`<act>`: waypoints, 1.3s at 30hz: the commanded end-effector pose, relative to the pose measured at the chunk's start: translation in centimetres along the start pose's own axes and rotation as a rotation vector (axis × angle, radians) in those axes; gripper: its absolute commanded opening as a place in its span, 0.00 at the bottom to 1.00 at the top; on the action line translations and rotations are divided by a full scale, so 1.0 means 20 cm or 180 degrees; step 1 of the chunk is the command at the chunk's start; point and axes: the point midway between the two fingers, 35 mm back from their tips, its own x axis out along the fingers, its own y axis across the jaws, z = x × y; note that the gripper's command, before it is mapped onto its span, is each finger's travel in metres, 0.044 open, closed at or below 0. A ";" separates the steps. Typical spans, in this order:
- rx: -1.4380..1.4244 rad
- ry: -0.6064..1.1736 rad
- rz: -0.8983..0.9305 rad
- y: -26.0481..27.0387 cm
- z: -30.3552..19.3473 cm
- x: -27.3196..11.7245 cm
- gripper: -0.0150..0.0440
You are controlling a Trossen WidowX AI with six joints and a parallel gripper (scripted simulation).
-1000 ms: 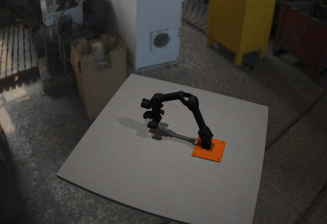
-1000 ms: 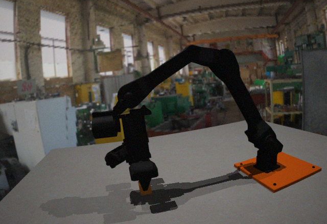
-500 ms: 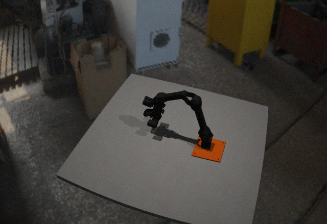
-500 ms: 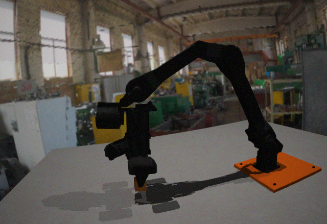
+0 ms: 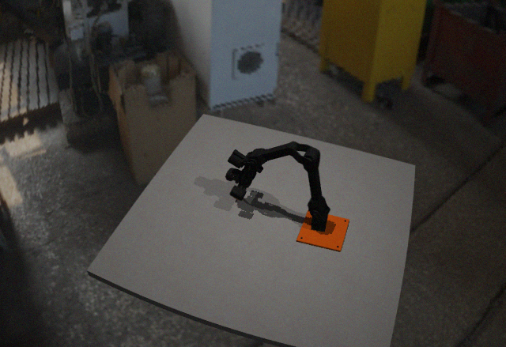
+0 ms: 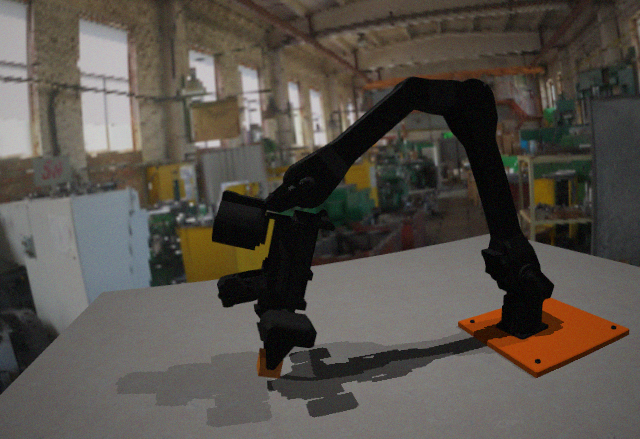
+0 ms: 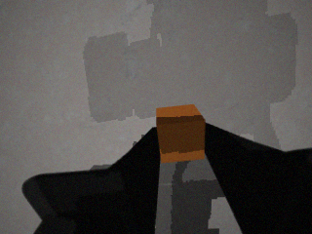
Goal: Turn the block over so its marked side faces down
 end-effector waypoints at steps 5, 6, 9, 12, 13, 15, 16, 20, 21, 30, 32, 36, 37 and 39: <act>-0.0003 -0.0357 0.0011 0.00 -0.03 0.00 0.25; -0.0004 -0.0402 0.0011 0.00 -0.03 0.00 0.25; -0.0007 -0.0536 0.0009 0.01 -0.04 0.00 0.25; -0.0010 -0.0638 0.0008 0.01 -0.04 -0.01 0.25; -0.0010 -0.0646 0.0008 0.01 -0.04 -0.01 0.25; -0.0010 -0.0654 0.0008 0.01 -0.04 0.00 0.25; -0.0009 -0.0680 0.0008 0.01 -0.04 0.00 0.25; -0.0002 -0.0879 0.0009 0.00 -0.03 0.05 0.25; -0.0001 -0.0931 0.0009 0.00 -0.03 0.06 0.25; 0.0086 -0.1380 -0.0008 0.00 -0.04 0.13 0.25; 0.0103 -0.1480 -0.0009 0.00 -0.05 0.14 0.25; 0.0099 -0.1673 -0.0004 0.00 -0.05 0.15 0.25; 0.0091 -0.1724 -0.0002 0.00 -0.06 0.15 0.25; 0.0076 -0.1824 0.0002 0.00 -0.06 0.15 0.25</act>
